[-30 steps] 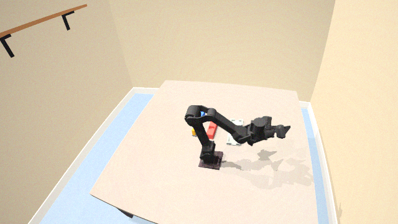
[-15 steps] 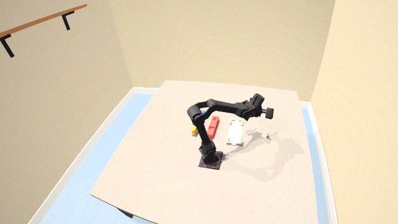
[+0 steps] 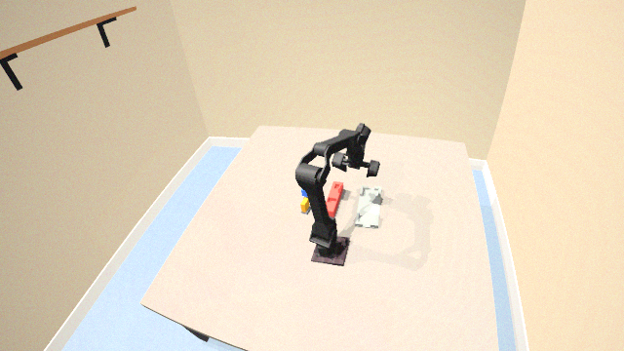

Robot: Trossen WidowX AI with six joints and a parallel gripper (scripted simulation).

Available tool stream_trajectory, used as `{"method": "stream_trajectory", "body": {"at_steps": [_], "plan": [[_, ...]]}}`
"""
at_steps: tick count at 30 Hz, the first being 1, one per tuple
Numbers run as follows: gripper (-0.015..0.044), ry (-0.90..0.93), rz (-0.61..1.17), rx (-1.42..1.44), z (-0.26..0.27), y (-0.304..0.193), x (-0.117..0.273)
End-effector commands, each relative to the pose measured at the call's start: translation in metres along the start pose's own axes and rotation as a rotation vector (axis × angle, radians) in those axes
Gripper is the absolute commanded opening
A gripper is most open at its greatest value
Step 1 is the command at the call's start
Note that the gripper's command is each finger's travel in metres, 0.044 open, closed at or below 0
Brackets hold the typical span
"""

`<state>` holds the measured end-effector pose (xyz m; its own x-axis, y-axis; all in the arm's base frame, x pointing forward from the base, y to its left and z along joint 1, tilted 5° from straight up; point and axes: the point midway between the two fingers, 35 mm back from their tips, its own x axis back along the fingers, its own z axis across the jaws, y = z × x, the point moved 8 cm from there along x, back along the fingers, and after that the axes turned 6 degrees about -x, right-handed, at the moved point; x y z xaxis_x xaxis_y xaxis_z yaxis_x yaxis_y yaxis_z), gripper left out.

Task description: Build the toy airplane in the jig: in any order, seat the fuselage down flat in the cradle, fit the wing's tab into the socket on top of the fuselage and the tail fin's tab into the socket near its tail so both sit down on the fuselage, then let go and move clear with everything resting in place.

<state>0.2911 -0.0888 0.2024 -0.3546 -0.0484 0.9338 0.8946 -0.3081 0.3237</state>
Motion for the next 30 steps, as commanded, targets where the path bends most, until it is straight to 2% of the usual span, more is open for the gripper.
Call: {"method": "stream_trajectory", "body": {"at_steps": [1, 4, 11, 17, 30], "plan": [[0.0440, -0.032, 0.250, 0.064, 0.057, -0.023, 0.011], [0.0440, -0.069, 0.365, 0.107, 0.082, -0.038, 0.020], [0.0440, -0.073, 0.372, 0.110, 0.083, -0.039, 0.021], [0.0440, -0.072, 0.373, 0.110, 0.079, -0.058, -0.027], [0.0440, -0.072, 0.373, 0.110, 0.077, -0.065, -0.047]]}}
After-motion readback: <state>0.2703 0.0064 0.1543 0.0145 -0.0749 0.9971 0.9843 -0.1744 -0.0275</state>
